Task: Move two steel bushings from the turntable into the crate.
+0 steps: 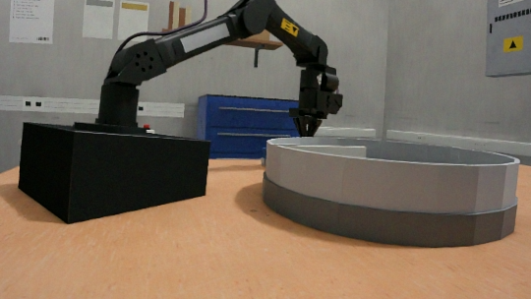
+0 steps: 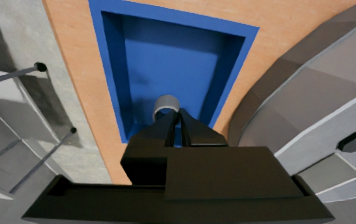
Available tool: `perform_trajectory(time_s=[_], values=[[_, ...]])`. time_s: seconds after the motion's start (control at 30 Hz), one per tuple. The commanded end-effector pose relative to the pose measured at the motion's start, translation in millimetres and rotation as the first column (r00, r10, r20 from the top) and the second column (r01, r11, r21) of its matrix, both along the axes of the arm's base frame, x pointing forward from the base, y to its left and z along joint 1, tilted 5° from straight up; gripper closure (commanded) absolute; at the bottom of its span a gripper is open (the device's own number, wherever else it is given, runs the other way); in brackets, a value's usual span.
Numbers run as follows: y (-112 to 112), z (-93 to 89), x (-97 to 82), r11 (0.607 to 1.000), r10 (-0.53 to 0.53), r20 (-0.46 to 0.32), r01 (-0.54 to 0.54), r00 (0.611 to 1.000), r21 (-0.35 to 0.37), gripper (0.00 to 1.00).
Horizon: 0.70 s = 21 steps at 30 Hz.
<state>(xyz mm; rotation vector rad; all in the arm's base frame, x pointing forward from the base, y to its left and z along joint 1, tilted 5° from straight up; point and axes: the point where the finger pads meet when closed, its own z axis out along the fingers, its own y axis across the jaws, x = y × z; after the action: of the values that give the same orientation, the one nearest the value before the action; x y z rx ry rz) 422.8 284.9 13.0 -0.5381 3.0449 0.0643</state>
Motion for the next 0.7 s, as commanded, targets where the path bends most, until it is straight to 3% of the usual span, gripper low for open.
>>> perform_trajectory(time_s=[0.0,0.67], values=[[4,21.3,6.0,1.000,-0.005,0.053,0.003,0.999,0.020,1.00],[4,2.5,3.6,1.000,-0.002,0.042,0.002,0.999,0.013,1.00]])
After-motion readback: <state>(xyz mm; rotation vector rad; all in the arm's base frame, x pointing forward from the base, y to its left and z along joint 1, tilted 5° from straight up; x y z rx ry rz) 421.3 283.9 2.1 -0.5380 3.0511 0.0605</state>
